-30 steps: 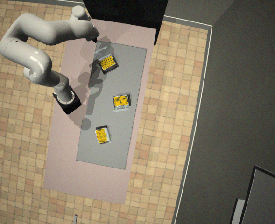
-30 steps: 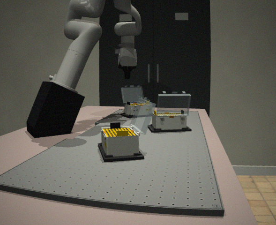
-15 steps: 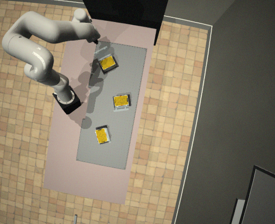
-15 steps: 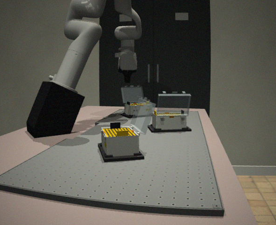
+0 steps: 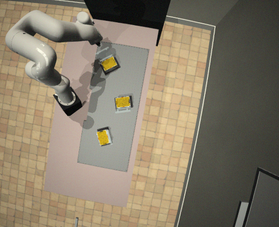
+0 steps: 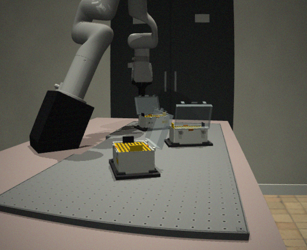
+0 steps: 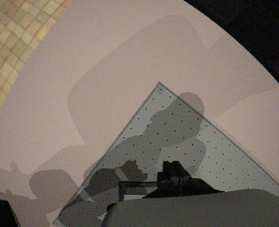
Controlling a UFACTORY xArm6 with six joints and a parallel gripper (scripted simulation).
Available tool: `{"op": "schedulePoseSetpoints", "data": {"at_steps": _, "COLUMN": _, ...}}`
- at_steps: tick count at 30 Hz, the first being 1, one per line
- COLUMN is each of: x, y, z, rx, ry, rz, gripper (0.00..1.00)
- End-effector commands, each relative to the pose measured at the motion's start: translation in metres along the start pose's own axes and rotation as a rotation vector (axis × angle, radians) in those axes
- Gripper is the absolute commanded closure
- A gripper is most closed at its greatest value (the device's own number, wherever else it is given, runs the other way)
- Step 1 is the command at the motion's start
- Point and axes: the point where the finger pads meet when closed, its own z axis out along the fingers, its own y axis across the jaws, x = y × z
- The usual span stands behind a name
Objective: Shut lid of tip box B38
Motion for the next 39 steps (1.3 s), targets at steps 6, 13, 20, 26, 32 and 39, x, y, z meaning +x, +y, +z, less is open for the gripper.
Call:
{"op": "schedulePoseSetpoints", "data": {"at_steps": 6, "x": 0.001, "y": 0.001, "z": 0.015, "rx": -0.003, "ry": 0.002, "rz": 0.000, "gripper": 1.00}}
{"op": "schedulePoseSetpoints", "data": {"at_steps": 13, "x": 0.001, "y": 0.001, "z": 0.018, "rx": -0.003, "ry": 0.002, "rz": 0.000, "gripper": 1.00}}
{"op": "schedulePoseSetpoints", "data": {"at_steps": 20, "x": 0.001, "y": 0.001, "z": 0.018, "rx": -0.003, "ry": 0.002, "rz": 0.000, "gripper": 1.00}}
{"op": "schedulePoseSetpoints", "data": {"at_steps": 26, "x": -0.006, "y": 0.001, "z": 0.017, "rx": -0.003, "ry": 0.002, "rz": 0.000, "gripper": 1.00}}
{"op": "schedulePoseSetpoints", "data": {"at_steps": 32, "x": -0.012, "y": 0.001, "z": 0.016, "rx": -0.003, "ry": 0.002, "rz": 0.000, "gripper": 1.00}}
{"op": "schedulePoseSetpoints", "data": {"at_steps": 39, "x": -0.022, "y": 0.001, "z": 0.015, "rx": -0.003, "ry": 0.002, "rz": 0.000, "gripper": 1.00}}
